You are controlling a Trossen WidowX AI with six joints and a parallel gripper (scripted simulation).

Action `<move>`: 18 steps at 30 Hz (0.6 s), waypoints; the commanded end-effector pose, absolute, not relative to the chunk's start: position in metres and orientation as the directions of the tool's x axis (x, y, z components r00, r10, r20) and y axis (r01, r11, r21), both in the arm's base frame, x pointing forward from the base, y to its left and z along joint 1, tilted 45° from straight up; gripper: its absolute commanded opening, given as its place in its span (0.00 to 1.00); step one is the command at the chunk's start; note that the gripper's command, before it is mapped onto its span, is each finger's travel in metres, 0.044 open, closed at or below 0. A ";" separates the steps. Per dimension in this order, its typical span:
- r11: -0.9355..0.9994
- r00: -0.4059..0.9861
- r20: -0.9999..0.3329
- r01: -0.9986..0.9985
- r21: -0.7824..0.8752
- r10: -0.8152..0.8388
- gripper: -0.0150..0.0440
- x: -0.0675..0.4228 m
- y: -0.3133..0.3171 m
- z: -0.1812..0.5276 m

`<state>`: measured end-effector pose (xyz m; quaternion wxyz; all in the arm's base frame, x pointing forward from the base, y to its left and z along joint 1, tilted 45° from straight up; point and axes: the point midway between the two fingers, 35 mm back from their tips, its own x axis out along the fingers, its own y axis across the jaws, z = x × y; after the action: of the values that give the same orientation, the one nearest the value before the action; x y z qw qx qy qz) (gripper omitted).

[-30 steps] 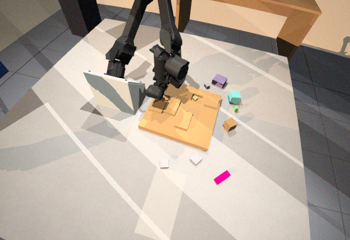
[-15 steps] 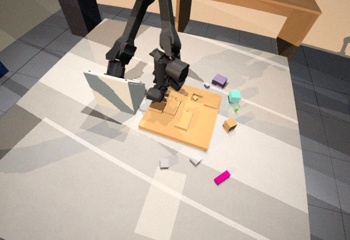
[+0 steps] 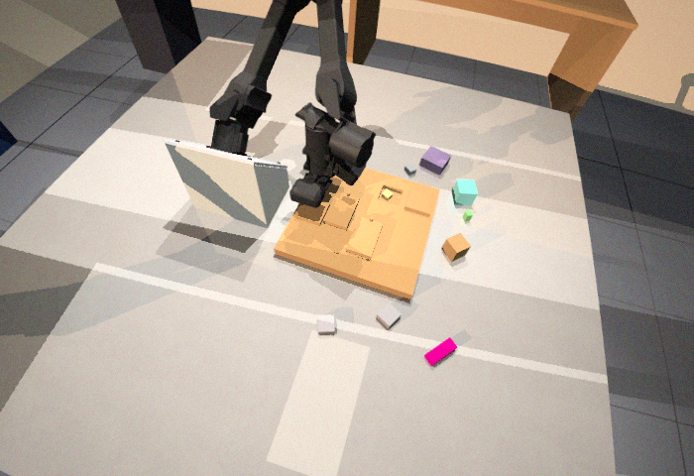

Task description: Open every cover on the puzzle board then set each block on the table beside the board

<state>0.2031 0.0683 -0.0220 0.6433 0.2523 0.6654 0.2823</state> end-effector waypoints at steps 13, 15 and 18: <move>0.711 -0.050 -0.711 -0.019 0.703 0.702 0.25 0.201 0.067 -0.031; 0.711 -0.050 -0.711 -0.019 0.703 0.701 0.25 0.202 0.066 -0.033; 0.712 -0.050 -0.712 -0.019 0.702 0.701 0.25 0.202 0.064 -0.034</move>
<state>0.2011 0.0670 -0.0311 0.6393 0.2581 0.6676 0.2812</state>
